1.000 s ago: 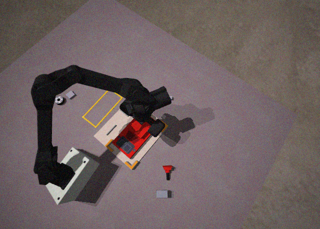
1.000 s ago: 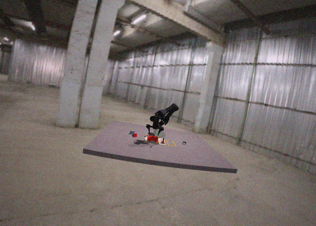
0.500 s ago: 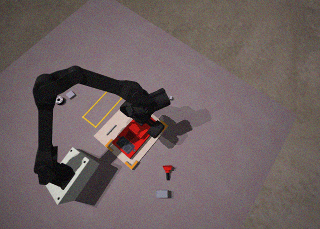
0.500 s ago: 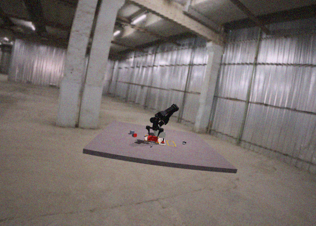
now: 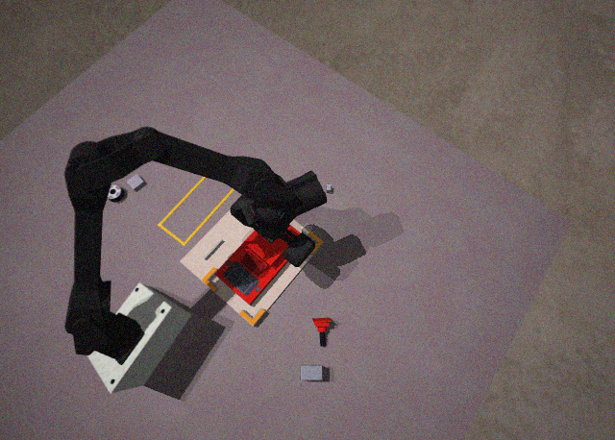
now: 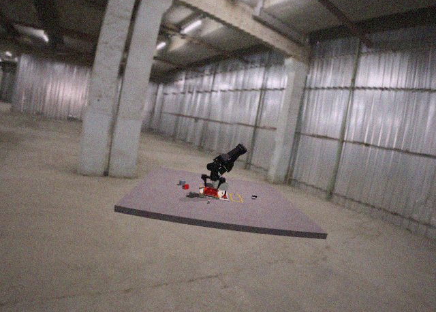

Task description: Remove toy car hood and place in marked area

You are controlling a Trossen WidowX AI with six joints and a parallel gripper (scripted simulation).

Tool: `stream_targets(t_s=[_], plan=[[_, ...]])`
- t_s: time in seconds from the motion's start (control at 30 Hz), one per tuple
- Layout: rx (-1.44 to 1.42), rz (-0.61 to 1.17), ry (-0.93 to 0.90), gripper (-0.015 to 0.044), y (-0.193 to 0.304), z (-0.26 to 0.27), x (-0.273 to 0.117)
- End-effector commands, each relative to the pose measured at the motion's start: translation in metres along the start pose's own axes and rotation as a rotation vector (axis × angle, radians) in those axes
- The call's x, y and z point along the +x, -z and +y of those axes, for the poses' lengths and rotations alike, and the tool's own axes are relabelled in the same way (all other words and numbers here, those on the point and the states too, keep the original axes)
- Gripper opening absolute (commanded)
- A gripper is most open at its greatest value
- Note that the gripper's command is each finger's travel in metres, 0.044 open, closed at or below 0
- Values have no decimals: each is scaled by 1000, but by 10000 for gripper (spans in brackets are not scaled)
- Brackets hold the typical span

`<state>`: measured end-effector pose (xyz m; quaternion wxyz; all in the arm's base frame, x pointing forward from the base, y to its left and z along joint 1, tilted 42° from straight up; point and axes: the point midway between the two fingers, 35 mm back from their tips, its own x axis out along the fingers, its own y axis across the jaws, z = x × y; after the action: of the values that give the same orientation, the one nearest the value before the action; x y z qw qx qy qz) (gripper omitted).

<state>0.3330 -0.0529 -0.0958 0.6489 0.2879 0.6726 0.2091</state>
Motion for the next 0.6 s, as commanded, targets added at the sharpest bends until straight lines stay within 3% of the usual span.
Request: stream_targets(t_s=[0.0,0.57], plan=[[8,3,-7,440,1,1,4],[8,3,-8,440,1,1,13]])
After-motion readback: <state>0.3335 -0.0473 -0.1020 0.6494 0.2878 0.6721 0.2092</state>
